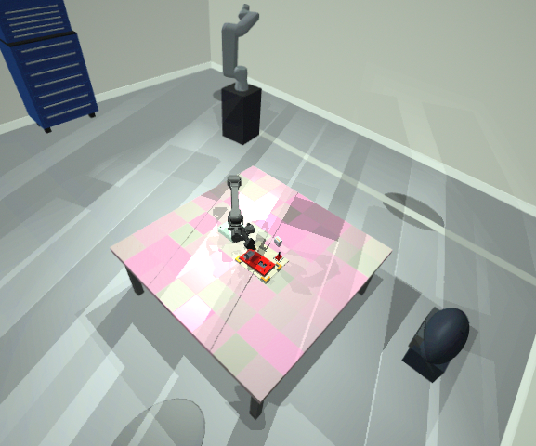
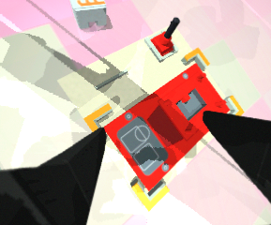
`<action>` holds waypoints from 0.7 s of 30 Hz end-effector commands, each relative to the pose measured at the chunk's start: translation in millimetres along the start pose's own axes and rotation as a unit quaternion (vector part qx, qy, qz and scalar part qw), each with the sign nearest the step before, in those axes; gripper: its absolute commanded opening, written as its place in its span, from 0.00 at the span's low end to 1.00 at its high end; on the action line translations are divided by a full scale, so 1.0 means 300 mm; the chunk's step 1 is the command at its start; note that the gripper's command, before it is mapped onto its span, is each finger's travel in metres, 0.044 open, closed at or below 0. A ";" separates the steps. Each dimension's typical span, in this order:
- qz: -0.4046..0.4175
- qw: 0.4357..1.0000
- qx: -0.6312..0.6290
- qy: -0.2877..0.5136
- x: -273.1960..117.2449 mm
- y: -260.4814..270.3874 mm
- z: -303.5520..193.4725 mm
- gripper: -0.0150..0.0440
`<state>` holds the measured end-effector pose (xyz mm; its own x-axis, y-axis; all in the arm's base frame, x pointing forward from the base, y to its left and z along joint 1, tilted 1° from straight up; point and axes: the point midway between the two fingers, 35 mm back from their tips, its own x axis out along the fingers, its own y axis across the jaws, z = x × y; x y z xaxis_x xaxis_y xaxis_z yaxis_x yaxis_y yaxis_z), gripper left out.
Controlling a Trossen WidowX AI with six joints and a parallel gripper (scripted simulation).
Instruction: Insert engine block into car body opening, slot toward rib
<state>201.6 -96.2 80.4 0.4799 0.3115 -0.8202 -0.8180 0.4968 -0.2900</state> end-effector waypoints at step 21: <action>0.169 0.954 -0.078 0.237 -0.118 -0.046 0.070 1.00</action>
<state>203.2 -96.0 122.2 0.0292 0.0286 -0.9992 -0.9556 0.2939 -0.0195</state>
